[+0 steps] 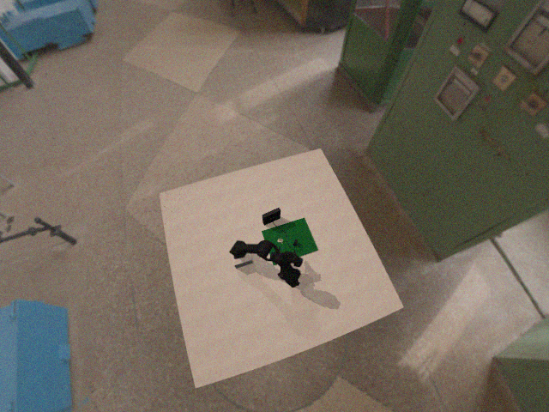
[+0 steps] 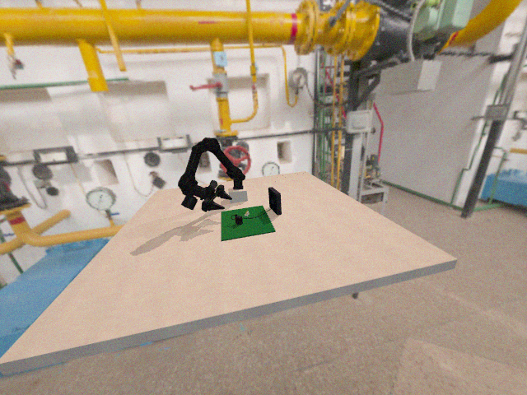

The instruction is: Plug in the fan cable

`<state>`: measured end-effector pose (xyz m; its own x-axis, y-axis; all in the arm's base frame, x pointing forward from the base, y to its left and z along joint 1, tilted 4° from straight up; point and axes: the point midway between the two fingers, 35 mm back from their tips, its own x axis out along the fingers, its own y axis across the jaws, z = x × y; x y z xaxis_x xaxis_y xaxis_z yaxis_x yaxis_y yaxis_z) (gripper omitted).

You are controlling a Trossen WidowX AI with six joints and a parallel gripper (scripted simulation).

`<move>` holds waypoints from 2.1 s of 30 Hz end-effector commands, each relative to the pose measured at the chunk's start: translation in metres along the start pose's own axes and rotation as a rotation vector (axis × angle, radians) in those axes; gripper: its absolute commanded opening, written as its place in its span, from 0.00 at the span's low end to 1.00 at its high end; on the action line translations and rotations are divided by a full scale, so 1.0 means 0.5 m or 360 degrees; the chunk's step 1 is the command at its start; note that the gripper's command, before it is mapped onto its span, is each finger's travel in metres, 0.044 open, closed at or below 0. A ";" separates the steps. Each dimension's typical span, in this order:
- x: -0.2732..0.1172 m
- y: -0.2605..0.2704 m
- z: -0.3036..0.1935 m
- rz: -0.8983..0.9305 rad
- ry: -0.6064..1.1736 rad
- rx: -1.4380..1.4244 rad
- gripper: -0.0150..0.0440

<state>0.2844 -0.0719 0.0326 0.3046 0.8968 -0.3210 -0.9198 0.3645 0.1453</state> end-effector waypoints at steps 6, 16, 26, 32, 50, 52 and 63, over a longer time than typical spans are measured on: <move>0.014 0.013 0.009 0.0161 0.0311 0.0059 1.00; 0.020 0.019 0.016 0.0237 0.0676 0.0130 1.00; 0.016 0.014 0.029 0.0192 0.1046 0.0187 1.00; 0.010 0.006 0.041 0.0107 0.1258 0.0214 1.00; -0.018 -0.029 0.112 -0.0392 0.1759 0.0258 1.00; -0.021 -0.033 0.122 -0.0461 0.1794 0.0260 1.00; 0.044 -0.055 0.186 -0.0402 0.1794 0.0208 1.00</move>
<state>0.3182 -0.0620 0.0928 0.0051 0.1005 -0.9949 -0.7947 0.6043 0.0570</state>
